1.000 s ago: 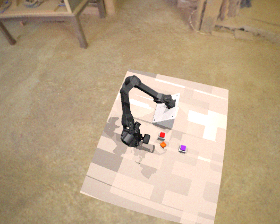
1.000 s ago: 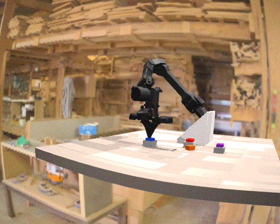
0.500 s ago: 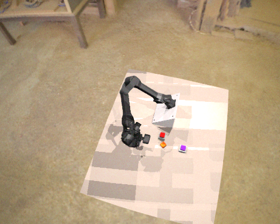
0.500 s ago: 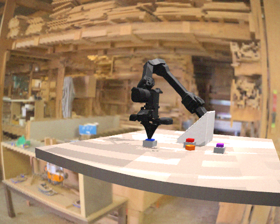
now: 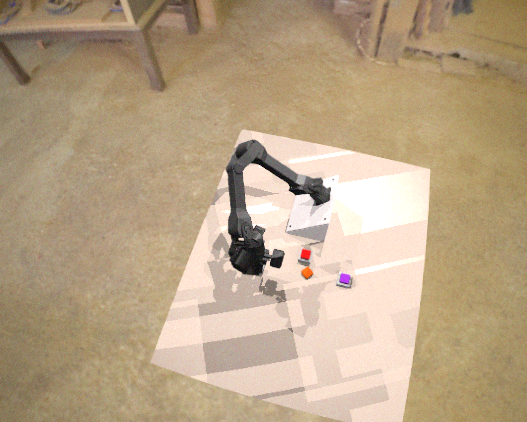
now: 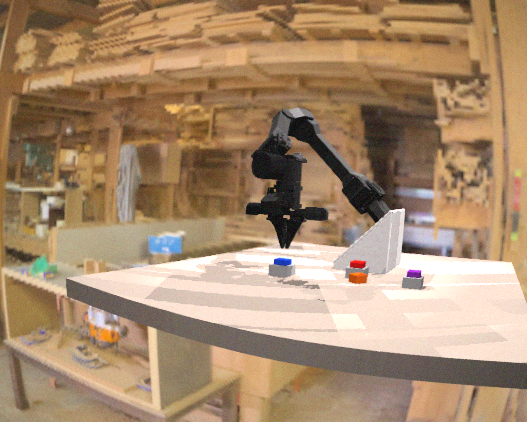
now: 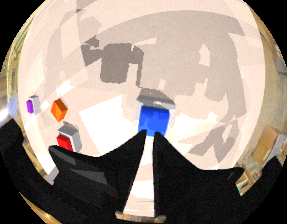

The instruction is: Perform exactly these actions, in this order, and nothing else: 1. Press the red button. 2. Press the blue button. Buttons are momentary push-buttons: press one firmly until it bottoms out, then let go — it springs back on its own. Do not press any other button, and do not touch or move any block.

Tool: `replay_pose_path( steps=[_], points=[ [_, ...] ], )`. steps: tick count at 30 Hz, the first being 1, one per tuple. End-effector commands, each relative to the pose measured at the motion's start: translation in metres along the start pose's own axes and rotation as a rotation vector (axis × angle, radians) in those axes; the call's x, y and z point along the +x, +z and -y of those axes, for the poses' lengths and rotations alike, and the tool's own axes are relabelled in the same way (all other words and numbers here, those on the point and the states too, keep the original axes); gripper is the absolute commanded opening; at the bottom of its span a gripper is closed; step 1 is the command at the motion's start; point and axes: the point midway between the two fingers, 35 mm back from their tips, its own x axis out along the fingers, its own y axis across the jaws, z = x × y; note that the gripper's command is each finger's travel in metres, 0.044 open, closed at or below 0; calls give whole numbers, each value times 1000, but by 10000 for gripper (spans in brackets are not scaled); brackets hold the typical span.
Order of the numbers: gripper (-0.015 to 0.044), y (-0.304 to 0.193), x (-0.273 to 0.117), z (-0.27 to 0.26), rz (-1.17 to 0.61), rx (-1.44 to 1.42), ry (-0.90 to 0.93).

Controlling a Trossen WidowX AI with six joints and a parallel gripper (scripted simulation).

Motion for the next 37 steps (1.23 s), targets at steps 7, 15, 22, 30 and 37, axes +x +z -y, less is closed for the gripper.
replay_pose_path(
  steps=[7,15,22,30,37],
  points=[
    [256,24,-24,-89,37,-76,98],
    [400,33,-48,-196,18,-61,135],
    [400,9,-64,-290,-6,-38,110],
    [400,-42,-69,-372,-8,3,32],
    [400,-49,-68,-380,-6,9,22]
  ],
)
